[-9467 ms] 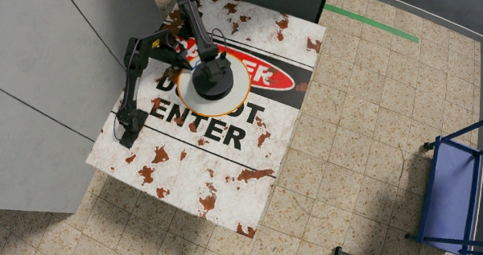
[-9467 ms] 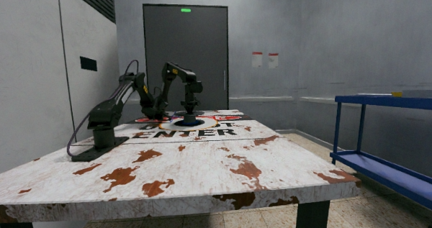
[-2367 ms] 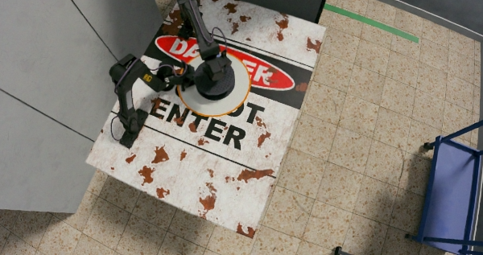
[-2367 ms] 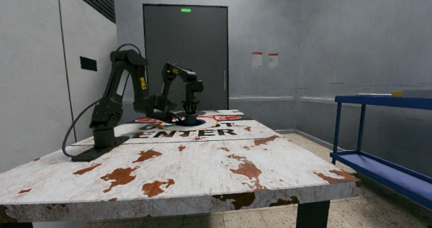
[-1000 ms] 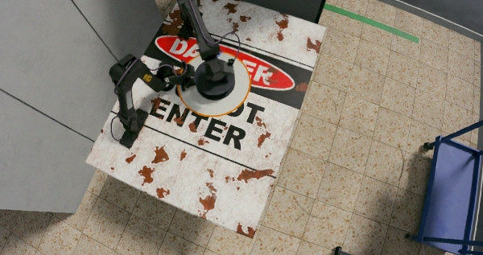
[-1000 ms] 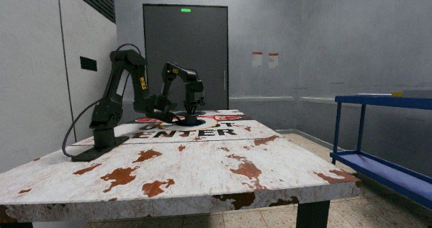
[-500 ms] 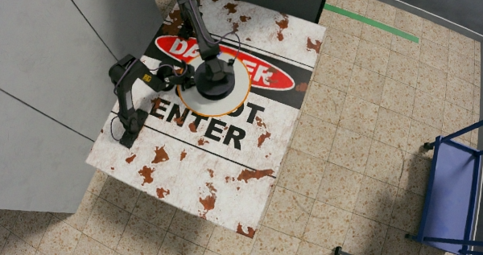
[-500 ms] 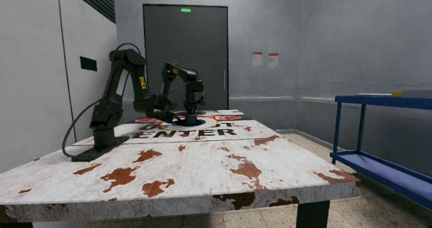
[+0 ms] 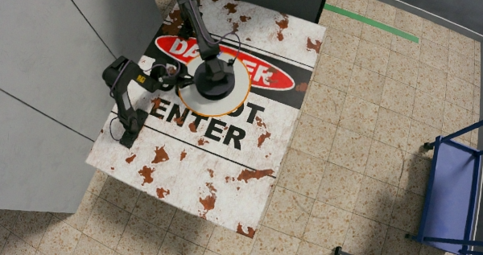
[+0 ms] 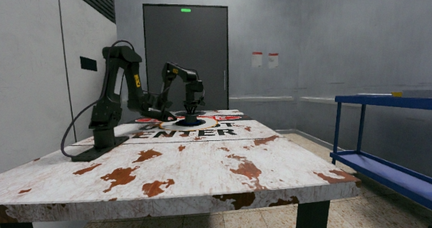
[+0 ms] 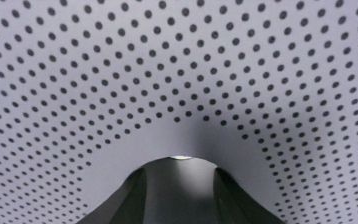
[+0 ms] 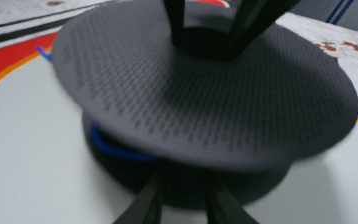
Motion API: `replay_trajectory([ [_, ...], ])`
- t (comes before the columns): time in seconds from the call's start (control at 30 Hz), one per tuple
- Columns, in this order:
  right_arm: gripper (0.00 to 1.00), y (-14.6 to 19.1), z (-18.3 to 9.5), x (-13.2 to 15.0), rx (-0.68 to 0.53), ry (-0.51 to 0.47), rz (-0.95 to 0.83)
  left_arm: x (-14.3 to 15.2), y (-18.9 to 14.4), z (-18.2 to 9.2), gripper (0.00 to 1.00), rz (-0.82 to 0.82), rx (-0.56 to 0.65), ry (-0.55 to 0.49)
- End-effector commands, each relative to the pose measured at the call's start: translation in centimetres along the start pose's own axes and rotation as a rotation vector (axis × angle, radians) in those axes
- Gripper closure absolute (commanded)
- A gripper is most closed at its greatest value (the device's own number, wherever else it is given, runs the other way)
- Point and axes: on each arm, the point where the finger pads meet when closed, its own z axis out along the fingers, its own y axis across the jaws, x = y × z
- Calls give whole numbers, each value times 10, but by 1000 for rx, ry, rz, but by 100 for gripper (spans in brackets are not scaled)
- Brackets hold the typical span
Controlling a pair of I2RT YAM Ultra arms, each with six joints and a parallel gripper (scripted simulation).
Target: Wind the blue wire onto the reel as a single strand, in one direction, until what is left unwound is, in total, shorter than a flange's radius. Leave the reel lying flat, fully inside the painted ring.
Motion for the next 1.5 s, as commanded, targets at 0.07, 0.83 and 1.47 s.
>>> replay_trajectory([
  [0.07,75,-8,-19,5,34,-22,34,3,2,-7,48,21,10,0],
  [0.83,75,-7,-40,25,34,-22,34,3,2,-7,48,21,10,0],
  [1.47,75,2,-34,20,34,-22,34,3,2,-7,48,21,10,0],
])
